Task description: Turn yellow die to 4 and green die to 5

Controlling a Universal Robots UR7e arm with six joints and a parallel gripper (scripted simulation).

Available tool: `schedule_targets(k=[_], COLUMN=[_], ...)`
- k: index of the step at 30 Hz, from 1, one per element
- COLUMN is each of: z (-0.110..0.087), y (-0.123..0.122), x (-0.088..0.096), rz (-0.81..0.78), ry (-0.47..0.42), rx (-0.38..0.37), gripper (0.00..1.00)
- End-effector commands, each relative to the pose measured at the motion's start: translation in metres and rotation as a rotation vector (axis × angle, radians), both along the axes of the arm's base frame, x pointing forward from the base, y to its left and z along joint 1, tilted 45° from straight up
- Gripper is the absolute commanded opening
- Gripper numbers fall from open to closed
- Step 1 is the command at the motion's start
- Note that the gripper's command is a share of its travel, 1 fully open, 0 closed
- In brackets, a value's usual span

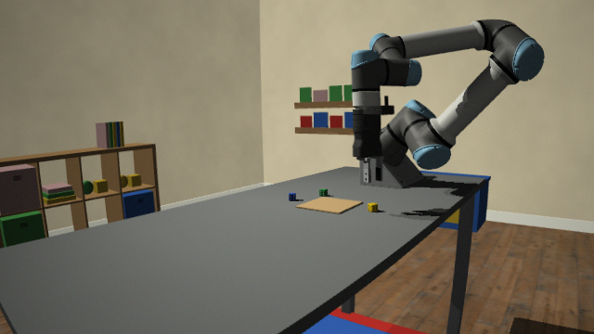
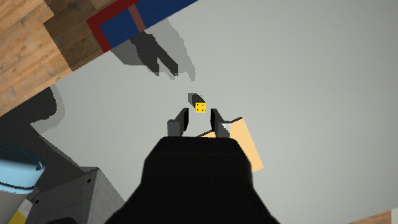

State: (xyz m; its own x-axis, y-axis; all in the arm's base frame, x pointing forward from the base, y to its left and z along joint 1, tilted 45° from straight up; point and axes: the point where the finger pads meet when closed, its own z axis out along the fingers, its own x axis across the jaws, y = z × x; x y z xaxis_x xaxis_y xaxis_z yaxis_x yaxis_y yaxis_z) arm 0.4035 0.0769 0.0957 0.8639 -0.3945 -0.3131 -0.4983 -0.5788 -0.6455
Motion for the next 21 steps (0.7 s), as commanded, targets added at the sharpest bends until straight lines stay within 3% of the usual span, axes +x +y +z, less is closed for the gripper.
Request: schedule_targets(k=[1,21], z=[0.0001,-0.0070], y=[-0.0004,0.0070], x=[0.0003,0.0010], rz=[0.000,-0.004], ry=[-0.001,-0.001], rx=[0.000,-0.008], gripper=[0.70,0.70])
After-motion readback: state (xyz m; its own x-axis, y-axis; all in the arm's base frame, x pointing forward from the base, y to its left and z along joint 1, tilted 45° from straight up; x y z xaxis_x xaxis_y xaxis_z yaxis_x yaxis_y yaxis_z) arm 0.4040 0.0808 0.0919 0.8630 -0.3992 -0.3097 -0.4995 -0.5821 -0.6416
